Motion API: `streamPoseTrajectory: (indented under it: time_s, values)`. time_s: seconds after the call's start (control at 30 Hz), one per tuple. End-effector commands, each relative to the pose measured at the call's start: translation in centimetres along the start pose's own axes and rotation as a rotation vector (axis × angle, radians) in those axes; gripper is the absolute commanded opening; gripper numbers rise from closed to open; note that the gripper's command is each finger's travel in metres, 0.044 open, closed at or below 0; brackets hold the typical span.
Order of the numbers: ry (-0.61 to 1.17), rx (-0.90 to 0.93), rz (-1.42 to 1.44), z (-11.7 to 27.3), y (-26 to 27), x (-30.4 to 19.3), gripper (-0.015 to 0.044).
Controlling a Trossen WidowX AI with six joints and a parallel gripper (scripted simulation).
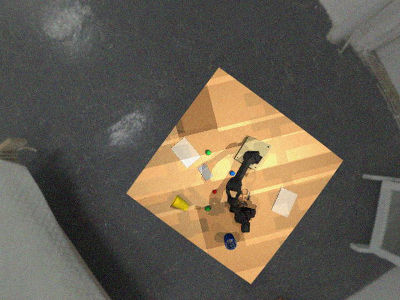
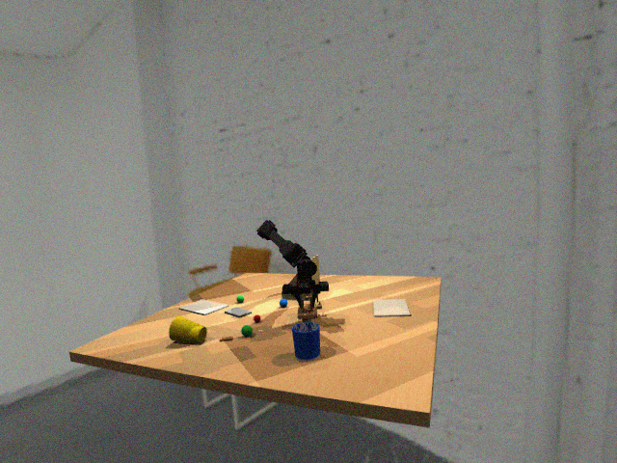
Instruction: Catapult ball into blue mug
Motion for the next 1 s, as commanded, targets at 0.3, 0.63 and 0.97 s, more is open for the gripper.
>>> streamPoseTrajectory:
  time_s: [0.3,0.63,0.97]
  values:
    - [-0.01,-0.003,0.009,-1.8,0.1,0.2,0.0]
    - [-0.009,-0.005,0.01,-3.4,0.1,0.1,0.0]
    - [-0.003,0.001,0.001,-3.2,-0.1,0.0,0.0079]
Point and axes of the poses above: the point midway between the two fingers, 35 mm back from their tips, its own z axis back along the fingers, its own y axis across the jaws, x = y × z, the point moved 6 cm from there along z, back along the fingers, and after that the axes turned 13 degrees about z, right-handed, at the moved point
